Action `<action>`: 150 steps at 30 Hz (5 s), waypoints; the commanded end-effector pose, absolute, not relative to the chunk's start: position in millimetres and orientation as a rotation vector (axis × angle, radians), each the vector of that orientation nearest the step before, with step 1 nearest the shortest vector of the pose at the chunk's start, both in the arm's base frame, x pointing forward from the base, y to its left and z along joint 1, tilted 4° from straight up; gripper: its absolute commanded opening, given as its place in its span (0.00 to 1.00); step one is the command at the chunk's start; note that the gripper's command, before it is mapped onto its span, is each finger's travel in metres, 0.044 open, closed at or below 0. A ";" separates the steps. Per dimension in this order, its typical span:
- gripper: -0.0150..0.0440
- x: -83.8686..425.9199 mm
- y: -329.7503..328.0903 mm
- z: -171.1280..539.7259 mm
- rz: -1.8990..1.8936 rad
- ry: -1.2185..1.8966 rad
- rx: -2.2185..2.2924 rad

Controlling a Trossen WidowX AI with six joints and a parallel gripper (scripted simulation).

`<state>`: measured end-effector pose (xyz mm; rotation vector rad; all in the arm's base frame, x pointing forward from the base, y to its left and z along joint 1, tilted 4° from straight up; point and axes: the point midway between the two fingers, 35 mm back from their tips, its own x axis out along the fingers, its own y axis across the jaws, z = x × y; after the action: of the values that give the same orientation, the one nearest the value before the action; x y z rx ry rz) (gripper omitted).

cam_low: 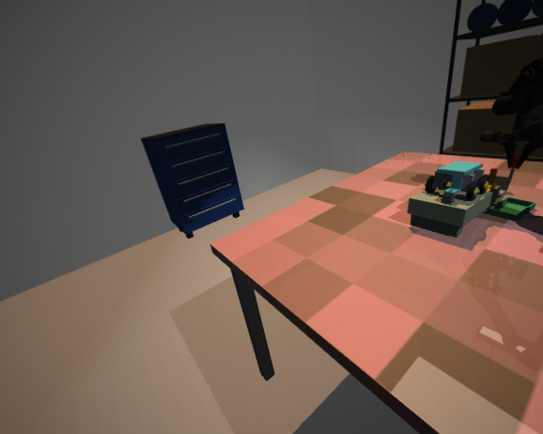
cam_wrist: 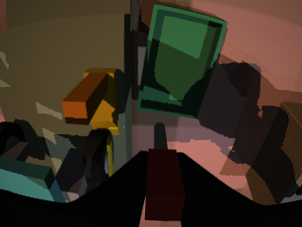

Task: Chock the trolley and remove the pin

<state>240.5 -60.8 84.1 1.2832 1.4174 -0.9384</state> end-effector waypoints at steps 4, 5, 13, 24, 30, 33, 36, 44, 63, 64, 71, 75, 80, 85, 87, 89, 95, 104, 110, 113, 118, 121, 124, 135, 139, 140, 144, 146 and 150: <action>0.25 241.2 -64.7 83.5 -0.996 1.388 1.323; 0.25 241.1 -64.5 83.5 -1.022 1.372 1.343; 0.25 240.1 -63.0 83.6 -1.221 1.226 1.507; 0.25 238.9 -61.1 83.9 -1.468 0.981 1.737; 0.25 238.6 -60.0 83.9 -1.596 0.833 1.854; 0.25 238.6 -59.3 83.8 -1.666 0.757 1.903; 0.25 238.7 -58.7 83.7 -1.734 0.677 1.950; 0.25 239.0 -57.1 83.7 -1.898 0.440 2.071; 0.25 240.0 -54.4 84.4 -2.108 -0.035 2.259; 0.25 240.0 -54.4 84.4 -2.108 -0.035 2.259; 0.25 229.9 -56.9 72.2 -2.111 -0.039 2.258; 0.25 222.5 -58.3 63.5 -2.114 -0.042 2.258; 0.25 222.2 -58.6 61.4 -2.109 -0.057 2.249; 0.25 223.1 -62.6 47.4 -2.058 -0.168 2.195; 0.25 223.8 -66.2 39.7 -2.036 -0.208 2.177; 0.25 224.4 -69.2 34.4 -2.027 -0.223 2.170; 0.25 226.0 -79.1 18.3 -2.024 -0.230 2.167; 0.25 226.7 -90.3 0.8 -2.023 -0.231 2.166; 0.43 226.8 -89.1 0.9 -2.023 -0.231 2.166; 0.57 227.0 -87.0 0.7 -2.023 -0.230 2.166; 0.58 227.0 -83.3 -0.3 -2.023 -0.230 2.166; 0.58 227.0 -81.4 -1.1 -2.024 -0.230 2.167; 0.58 227.0 -79.4 -1.9 -2.024 -0.230 2.167; 0.58 227.1 -72.5 -5.1 -2.024 -0.229 2.167; 0.58 227.2 -70.1 -6.3 -2.024 -0.229 2.167; 0.58 227.2 -69.5 -6.6 -2.024 -0.229 2.167; 0.58 227.3 -67.3 -7.8 -2.024 -0.229 2.167; 0.58 227.4 -66.2 -8.4 -2.024 -0.229 2.167; 0.58 227.5 -64.0 -9.7 -2.025 -0.228 2.167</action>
<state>227.6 -65.7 -7.7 2.1718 -0.2243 -2.0222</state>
